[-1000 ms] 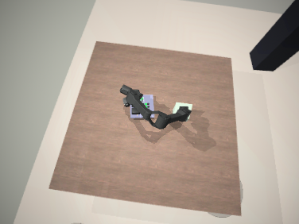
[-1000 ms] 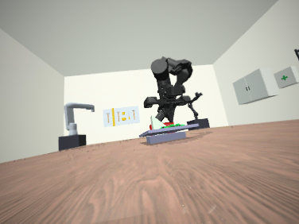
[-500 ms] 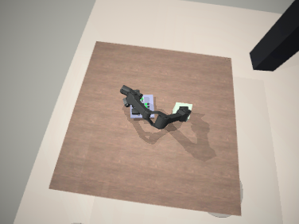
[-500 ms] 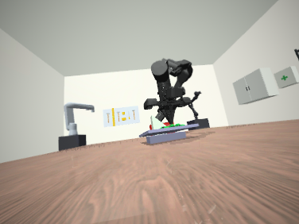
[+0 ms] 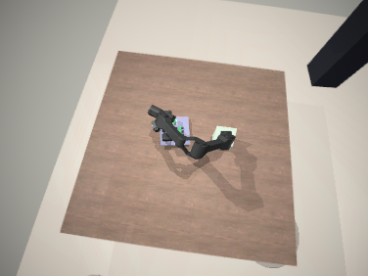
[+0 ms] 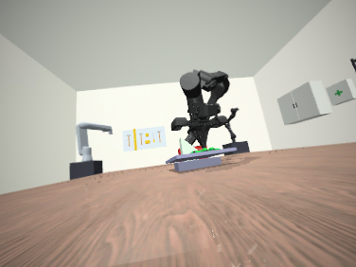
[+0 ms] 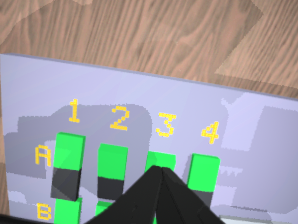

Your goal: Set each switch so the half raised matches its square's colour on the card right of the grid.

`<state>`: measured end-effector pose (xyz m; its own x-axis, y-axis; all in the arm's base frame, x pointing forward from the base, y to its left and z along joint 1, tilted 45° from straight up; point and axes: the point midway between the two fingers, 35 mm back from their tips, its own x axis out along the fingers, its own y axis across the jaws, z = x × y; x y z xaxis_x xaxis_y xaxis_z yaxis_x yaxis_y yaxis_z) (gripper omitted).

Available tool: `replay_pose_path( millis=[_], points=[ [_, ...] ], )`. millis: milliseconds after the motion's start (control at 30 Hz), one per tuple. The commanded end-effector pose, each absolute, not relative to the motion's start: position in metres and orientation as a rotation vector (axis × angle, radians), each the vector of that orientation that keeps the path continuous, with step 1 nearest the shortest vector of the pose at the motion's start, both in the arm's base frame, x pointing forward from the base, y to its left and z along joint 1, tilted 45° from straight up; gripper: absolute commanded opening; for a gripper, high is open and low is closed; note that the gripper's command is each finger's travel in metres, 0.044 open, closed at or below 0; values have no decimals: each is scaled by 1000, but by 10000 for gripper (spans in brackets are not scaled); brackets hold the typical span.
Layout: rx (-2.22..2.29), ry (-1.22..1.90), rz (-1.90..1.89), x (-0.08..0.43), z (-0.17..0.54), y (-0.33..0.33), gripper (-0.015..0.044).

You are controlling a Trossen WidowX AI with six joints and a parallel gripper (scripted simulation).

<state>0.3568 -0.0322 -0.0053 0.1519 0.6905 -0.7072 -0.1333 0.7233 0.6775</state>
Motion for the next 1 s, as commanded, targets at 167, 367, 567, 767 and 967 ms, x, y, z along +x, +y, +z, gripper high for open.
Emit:
replay_pose_path(
  millis=[167,367,567,767,967],
  points=[
    [532,1292,632,357,-7,-31,0],
    [532,1292,632,357,-7,-31,0],
    [532,1292,632,357,-8,-30,0],
    [532,1292,632,358,-8,-29,0],
    [532,1292,632,358,-9,-29,0]
  ],
)
